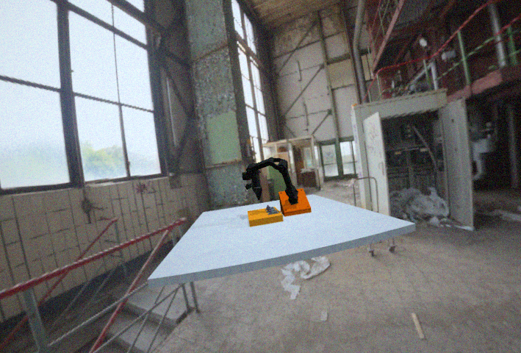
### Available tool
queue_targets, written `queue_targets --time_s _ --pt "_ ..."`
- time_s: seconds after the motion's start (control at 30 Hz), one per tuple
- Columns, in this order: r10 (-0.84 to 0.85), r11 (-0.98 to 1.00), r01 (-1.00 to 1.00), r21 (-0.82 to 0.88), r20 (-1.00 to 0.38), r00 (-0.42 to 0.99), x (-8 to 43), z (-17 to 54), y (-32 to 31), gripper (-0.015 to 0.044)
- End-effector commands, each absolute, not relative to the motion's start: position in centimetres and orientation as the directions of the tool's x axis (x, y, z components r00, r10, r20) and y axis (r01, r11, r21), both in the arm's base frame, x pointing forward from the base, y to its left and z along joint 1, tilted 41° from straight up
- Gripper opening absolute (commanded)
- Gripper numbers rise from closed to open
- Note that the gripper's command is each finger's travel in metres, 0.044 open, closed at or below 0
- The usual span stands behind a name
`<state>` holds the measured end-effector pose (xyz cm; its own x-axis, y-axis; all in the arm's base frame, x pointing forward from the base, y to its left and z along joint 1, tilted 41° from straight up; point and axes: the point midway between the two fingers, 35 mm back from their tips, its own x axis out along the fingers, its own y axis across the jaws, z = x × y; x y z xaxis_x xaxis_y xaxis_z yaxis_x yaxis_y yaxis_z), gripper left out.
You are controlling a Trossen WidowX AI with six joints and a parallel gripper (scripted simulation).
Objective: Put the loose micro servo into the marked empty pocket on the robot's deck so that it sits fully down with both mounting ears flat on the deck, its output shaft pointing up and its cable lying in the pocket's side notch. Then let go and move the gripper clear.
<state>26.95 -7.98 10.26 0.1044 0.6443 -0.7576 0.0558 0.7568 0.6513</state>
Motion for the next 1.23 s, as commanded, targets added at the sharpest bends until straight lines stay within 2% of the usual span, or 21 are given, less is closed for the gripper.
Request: queue_targets --time_s 0.0,1.2 --pt "0.637 0.763 0.052 0.645 -0.762 0.114 26.5 12.0 -9.6 0.0440" --pt "0.637 0.763 0.049 0.644 -0.763 0.115 25.9 13.2 -10.5 0.0440"
